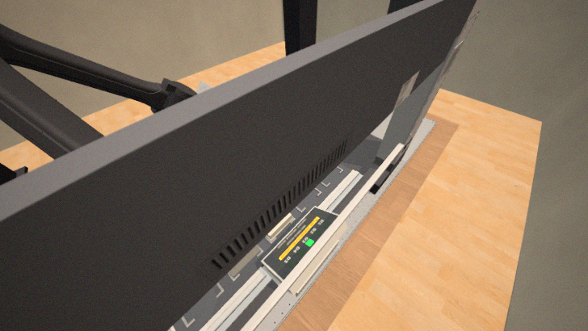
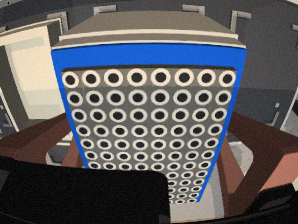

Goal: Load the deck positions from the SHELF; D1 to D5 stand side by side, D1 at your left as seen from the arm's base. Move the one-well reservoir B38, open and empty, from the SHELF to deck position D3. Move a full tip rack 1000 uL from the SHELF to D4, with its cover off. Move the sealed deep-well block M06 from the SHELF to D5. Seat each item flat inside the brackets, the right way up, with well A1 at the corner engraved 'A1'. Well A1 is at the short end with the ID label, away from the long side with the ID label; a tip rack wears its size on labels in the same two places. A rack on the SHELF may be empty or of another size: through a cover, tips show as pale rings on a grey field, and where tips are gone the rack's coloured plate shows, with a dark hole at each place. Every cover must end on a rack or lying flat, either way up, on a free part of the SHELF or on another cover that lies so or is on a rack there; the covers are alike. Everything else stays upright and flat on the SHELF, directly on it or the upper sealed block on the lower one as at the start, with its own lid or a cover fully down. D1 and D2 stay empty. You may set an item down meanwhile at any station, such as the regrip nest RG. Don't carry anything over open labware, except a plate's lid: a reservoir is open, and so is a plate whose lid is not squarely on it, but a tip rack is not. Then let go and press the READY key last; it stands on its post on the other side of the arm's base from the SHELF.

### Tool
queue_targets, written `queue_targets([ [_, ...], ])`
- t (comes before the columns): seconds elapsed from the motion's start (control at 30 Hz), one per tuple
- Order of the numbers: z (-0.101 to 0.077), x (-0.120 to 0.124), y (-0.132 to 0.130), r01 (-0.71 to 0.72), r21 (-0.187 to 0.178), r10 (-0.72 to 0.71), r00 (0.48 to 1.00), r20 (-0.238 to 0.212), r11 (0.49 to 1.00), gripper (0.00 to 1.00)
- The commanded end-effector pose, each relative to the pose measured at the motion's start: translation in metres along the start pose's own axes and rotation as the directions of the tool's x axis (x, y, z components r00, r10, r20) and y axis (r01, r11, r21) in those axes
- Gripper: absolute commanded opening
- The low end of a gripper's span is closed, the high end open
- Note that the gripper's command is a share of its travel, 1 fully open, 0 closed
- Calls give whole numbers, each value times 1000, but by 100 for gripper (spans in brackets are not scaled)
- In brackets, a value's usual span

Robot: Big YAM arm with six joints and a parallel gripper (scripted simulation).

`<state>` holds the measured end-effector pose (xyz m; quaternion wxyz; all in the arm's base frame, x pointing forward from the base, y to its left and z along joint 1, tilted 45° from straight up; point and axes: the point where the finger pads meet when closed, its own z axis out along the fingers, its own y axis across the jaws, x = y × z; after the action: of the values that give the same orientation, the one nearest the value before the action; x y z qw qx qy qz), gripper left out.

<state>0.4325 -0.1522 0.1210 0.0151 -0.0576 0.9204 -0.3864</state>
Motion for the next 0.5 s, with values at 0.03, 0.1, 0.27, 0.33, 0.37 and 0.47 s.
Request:
queue_targets([
  [0.03, -7, -7, -6, -10, 5, 10, 999, 34, 1000, 0],
  [0.1, -5, -6, -6, -11, 4, 11, 999, 30, 1000, 0],
  [0.27, -2, -6, -4, -6, 3, 6, 1000, 26, 1000, 0],
  [0.33, 0, -6, -3, -3, 2, 3, 1000, 24, 1000, 0],
  [0.37, 2, -5, -3, -2, 2, 2, 1000, 19, 1000, 0],
  [0.47, 5, -3, -1, 1, 0, -1, 1000, 13, 1000, 0],
])
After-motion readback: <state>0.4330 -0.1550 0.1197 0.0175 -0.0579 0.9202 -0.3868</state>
